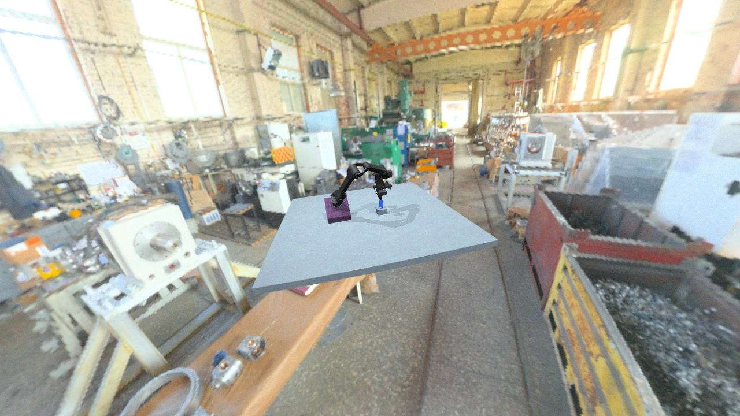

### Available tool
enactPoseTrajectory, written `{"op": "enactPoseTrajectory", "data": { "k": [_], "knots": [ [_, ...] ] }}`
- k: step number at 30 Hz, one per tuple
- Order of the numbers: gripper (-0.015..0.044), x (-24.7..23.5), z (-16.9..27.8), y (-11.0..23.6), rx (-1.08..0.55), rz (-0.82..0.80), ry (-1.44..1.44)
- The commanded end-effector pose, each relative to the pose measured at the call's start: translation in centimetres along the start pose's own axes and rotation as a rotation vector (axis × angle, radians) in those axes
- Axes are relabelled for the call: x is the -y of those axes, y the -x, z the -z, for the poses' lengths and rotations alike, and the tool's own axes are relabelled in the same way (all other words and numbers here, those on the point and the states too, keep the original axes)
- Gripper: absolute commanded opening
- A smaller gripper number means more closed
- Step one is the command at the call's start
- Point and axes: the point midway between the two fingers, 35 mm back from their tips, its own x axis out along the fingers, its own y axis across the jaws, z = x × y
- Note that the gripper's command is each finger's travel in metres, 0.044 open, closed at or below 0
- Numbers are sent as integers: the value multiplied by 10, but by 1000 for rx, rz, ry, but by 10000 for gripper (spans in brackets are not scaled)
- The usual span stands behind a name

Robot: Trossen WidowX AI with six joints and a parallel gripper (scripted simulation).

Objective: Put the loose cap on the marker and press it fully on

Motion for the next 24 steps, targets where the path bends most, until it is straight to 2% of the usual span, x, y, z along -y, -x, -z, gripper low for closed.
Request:
{"op": "enactPoseTrajectory", "data": {
  "k": [1, 6, 11, 24],
  "knots": [
    [0, -1, -2, 10, 1, -2, -3],
    [0, -2, -2, 80, 0, -5, 0],
    [0, -1, 0, 89, -1, -4, 0],
    [341, -1, 0, 89, -1, -4, 0]
  ]
}}
